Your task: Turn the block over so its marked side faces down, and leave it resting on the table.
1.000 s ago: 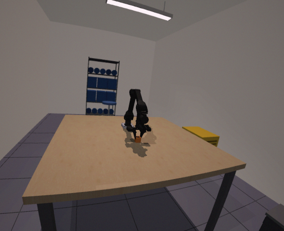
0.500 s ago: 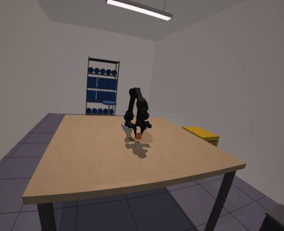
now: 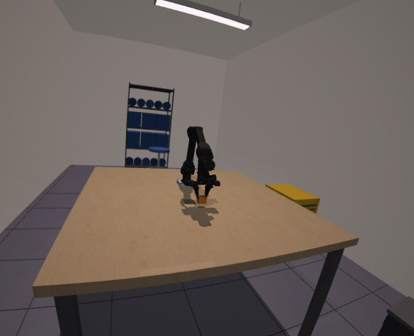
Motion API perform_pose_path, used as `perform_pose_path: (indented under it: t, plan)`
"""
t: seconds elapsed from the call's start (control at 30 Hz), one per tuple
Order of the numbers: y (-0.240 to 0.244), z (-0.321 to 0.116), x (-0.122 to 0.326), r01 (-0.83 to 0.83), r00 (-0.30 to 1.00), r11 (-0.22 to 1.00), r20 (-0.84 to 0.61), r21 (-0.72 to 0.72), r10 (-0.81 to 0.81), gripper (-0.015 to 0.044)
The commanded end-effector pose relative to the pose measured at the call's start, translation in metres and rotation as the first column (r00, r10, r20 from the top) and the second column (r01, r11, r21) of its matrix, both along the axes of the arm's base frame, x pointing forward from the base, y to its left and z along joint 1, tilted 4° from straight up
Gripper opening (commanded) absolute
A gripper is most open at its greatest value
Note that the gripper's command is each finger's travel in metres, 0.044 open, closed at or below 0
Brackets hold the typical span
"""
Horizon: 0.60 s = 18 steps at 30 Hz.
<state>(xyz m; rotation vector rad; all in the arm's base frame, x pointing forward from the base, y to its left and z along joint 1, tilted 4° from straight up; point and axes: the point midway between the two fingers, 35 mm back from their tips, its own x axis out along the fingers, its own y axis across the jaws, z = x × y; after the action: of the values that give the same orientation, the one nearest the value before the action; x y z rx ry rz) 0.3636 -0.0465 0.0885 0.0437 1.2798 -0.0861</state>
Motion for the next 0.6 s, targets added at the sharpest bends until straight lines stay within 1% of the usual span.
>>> perform_pose_path:
  t: [0.0,0.57]
  plan:
    - [0.0002,0.0010,0.0004,-0.005,0.998,1.000,0.069,-0.004,0.005,0.0000]
    - [0.0009,-0.0001,-0.0061,-0.006,0.950,1.000,0.311,-0.028,0.015,0.0000]
